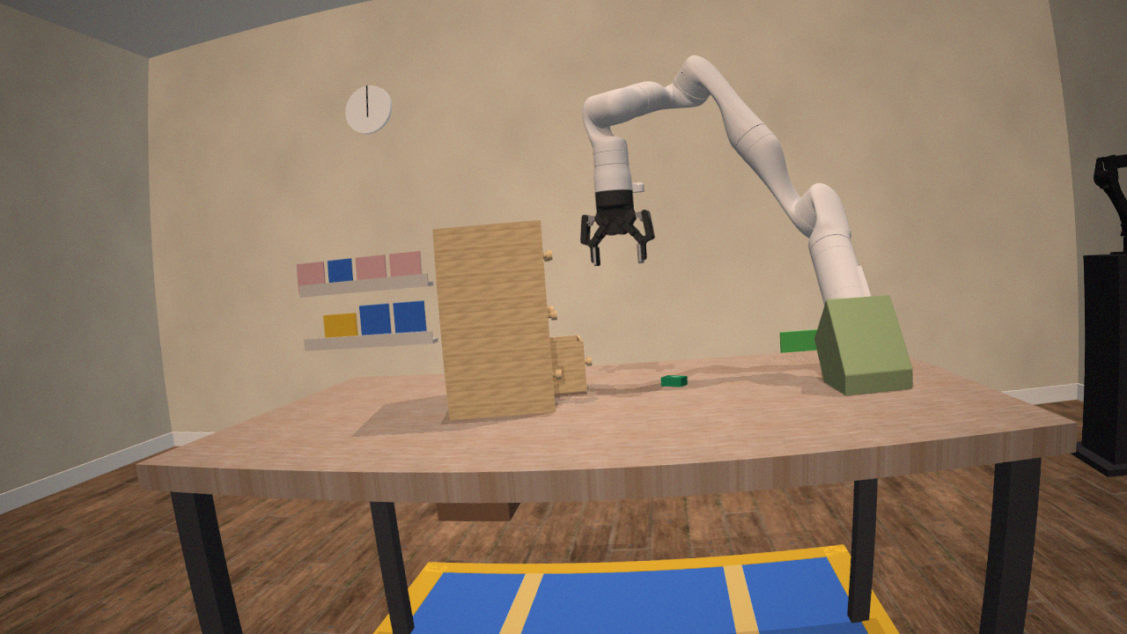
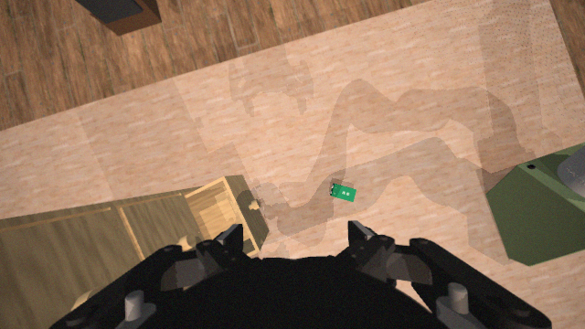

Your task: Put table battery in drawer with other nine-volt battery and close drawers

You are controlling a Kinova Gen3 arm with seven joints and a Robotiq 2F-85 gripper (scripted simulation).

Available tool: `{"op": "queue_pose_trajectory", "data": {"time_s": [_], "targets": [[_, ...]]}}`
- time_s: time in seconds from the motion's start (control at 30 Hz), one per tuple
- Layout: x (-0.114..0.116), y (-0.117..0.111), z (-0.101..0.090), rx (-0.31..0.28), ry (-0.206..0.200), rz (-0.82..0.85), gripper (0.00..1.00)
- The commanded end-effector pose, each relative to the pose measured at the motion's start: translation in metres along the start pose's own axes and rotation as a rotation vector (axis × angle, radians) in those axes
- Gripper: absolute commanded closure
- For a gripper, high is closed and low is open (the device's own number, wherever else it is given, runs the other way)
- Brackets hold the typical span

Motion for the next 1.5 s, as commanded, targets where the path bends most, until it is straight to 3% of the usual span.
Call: {"op": "queue_pose_trajectory", "data": {"time_s": [0.0, 1.47], "targets": [[-0.005, 0.005, 0.003, -0.010, -0.004, -0.069, 0.00], [-0.026, 0.020, 0.029, -0.009, -0.017, -0.800, 0.00]]}}
Point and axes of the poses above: the point where the finger pads meet when closed, its own z axis out along the fingers, its own x axis across the jaws, y = z × x, the point moved 1 cm from there along -z, back along the fingers, and after that the axes turned 10 degrees about z, right-handed, at the moved point
